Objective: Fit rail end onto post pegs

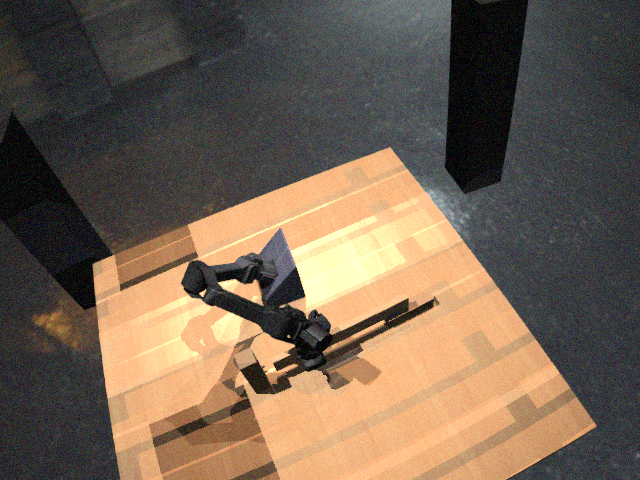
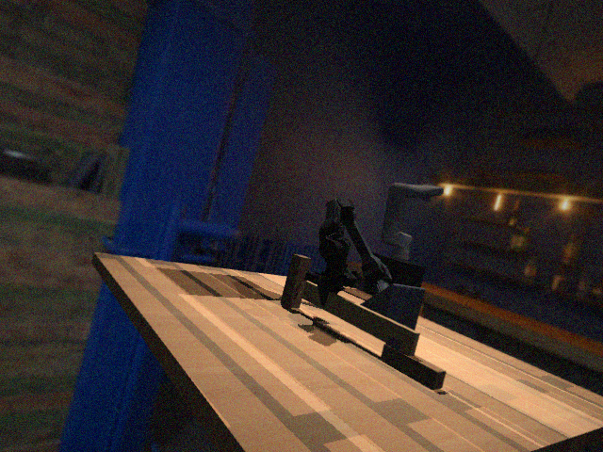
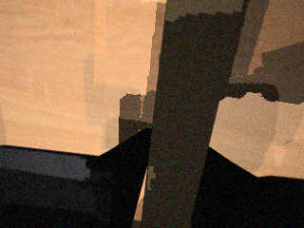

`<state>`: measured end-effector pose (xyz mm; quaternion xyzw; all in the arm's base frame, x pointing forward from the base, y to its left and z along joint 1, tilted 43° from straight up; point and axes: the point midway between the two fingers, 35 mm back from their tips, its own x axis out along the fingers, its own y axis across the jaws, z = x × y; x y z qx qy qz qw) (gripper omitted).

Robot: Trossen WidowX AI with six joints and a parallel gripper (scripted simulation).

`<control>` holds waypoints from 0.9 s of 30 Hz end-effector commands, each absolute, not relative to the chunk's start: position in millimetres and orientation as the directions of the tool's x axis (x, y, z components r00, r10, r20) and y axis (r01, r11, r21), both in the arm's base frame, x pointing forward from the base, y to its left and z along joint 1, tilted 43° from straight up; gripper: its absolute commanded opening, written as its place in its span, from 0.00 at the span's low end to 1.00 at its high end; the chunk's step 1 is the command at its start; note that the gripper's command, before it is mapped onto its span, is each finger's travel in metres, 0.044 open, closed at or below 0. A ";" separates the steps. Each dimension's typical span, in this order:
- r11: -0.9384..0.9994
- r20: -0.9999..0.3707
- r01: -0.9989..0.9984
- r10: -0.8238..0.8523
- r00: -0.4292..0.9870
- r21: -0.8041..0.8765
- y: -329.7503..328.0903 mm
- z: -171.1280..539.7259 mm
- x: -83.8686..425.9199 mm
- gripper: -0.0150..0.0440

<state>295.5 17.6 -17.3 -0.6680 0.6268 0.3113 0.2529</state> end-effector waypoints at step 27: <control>-0.091 -0.736 -0.995 -0.676 0.025 0.049 17.5 -17.3 295.7 0.25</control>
